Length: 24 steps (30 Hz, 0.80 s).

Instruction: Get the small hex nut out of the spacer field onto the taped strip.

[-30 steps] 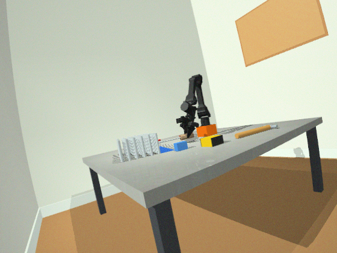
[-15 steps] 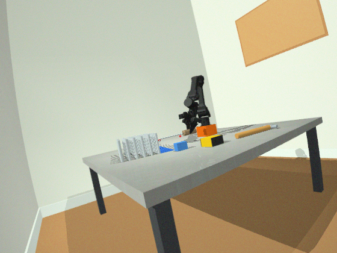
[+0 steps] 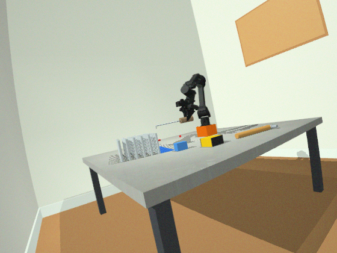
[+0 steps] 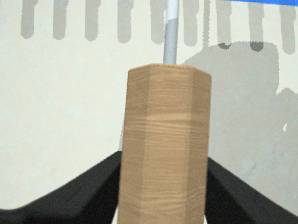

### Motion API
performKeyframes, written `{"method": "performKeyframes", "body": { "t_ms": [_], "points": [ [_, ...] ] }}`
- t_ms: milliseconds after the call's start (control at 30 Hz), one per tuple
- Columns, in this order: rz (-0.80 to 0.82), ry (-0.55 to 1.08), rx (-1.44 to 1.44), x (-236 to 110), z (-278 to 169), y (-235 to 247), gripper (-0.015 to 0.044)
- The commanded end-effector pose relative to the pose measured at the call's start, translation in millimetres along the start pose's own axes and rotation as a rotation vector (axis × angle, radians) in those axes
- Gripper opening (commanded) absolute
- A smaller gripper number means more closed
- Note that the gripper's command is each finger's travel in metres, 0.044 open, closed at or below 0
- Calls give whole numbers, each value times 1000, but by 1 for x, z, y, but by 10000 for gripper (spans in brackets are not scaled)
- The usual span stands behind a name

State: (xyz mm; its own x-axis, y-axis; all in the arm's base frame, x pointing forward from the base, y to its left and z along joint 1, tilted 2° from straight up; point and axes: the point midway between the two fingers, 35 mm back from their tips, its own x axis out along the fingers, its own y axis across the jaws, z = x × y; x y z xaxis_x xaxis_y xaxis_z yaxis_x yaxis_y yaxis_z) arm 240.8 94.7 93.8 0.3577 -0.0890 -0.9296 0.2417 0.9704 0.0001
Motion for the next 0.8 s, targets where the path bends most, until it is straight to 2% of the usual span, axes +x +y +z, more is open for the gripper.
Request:
{"method": "performKeyframes", "body": {
  "t_ms": [0,33,67,767],
  "points": [
    [11,-17,1,-23,9,-2,0],
    [11,-17,1,-26,9,-3,0],
    [0,-2,6,-11,4,-2,0],
    [-233,24,618,-4,95,-69,0]
  ]
}}
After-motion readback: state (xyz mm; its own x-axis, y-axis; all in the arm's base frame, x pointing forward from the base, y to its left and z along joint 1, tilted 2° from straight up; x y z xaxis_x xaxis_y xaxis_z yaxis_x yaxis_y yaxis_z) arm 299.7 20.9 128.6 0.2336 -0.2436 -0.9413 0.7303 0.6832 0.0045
